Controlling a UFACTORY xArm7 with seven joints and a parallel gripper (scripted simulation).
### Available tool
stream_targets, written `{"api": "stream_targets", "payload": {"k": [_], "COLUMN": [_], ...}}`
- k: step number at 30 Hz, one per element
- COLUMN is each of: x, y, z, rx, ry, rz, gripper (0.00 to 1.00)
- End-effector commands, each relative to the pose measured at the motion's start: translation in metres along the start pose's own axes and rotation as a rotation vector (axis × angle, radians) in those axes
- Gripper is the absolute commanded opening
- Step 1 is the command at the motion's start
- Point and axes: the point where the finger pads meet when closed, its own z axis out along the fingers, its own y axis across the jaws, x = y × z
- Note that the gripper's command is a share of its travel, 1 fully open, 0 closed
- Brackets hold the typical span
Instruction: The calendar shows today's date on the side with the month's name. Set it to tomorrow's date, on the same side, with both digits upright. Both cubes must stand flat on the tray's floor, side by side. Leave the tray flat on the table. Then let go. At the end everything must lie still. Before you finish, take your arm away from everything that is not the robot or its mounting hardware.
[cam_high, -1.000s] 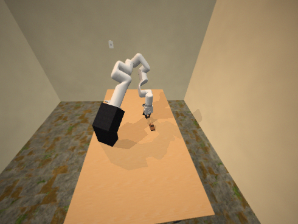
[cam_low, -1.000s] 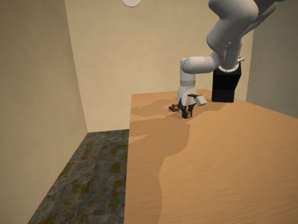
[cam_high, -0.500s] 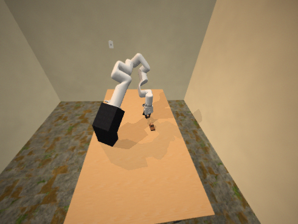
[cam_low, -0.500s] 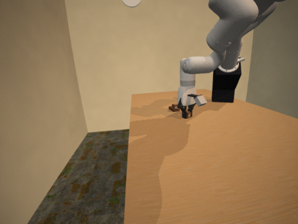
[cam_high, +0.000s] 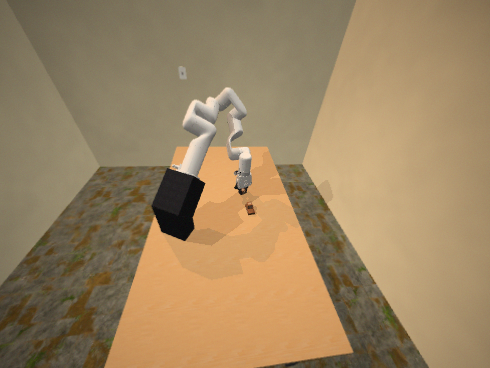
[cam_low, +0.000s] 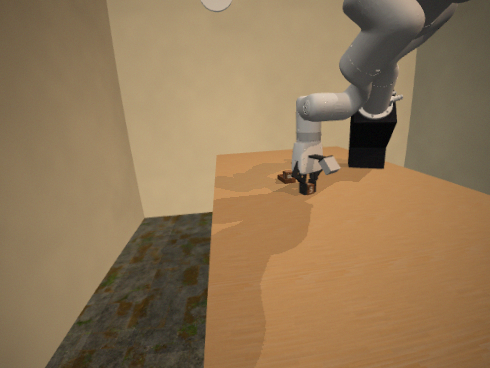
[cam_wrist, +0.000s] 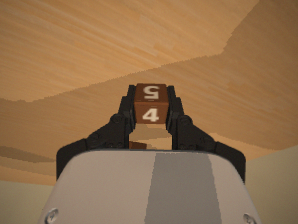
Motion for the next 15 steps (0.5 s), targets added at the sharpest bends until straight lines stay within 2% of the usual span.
{"api": "stream_targets", "payload": {"k": [1,6,7,15], "x": [-0.0008,-0.0008,-0.0008,-0.0008], "y": [0.0002,0.0002,0.0002,0.0002], "z": [-0.0006,-0.0006,-0.0006,-0.0006], "rx": [-0.001,-0.001,-0.001,-0.001], "ry": [-0.002,-0.002,-0.002,-0.002], "rz": [0.001,0.001,0.001,0.001], "gripper": [0.41,0.45,0.49,0.49]}}
